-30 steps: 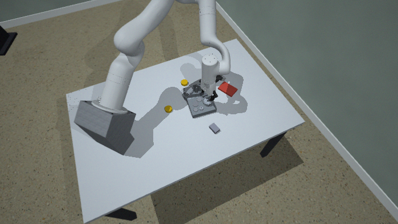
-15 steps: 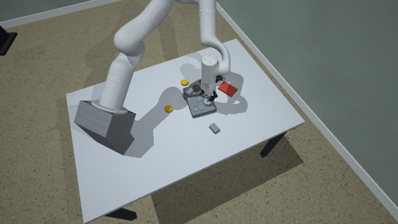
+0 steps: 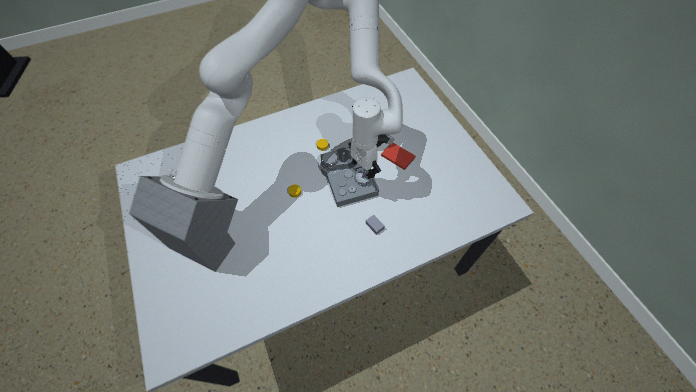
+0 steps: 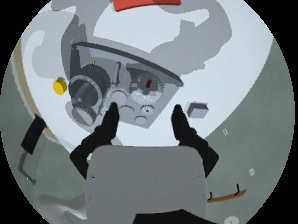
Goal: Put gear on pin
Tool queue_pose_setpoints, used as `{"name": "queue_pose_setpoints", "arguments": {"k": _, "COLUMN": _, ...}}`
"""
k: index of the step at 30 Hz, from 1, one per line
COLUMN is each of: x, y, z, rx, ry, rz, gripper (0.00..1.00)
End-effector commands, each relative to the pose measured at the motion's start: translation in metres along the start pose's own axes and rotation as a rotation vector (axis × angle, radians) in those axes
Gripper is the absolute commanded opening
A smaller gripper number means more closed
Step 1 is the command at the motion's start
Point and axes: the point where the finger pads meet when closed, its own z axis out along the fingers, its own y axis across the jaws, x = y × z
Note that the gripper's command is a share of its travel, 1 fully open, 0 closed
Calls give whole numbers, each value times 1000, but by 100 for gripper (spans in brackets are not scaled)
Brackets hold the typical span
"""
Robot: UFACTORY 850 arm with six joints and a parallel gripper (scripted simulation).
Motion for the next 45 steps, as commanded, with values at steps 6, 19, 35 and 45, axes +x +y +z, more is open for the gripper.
{"name": "queue_pose_setpoints", "arguments": {"k": 6, "x": 0, "y": 0, "z": 10, "rx": -1, "ry": 1, "rz": 0, "gripper": 93}}
{"name": "queue_pose_setpoints", "arguments": {"k": 19, "x": 0, "y": 0, "z": 23, "rx": -1, "ry": 1, "rz": 0, "gripper": 93}}
{"name": "queue_pose_setpoints", "arguments": {"k": 35, "x": 0, "y": 0, "z": 29, "rx": -1, "ry": 1, "rz": 0, "gripper": 93}}
{"name": "queue_pose_setpoints", "arguments": {"k": 45, "x": 0, "y": 0, "z": 29, "rx": -1, "ry": 1, "rz": 0, "gripper": 93}}
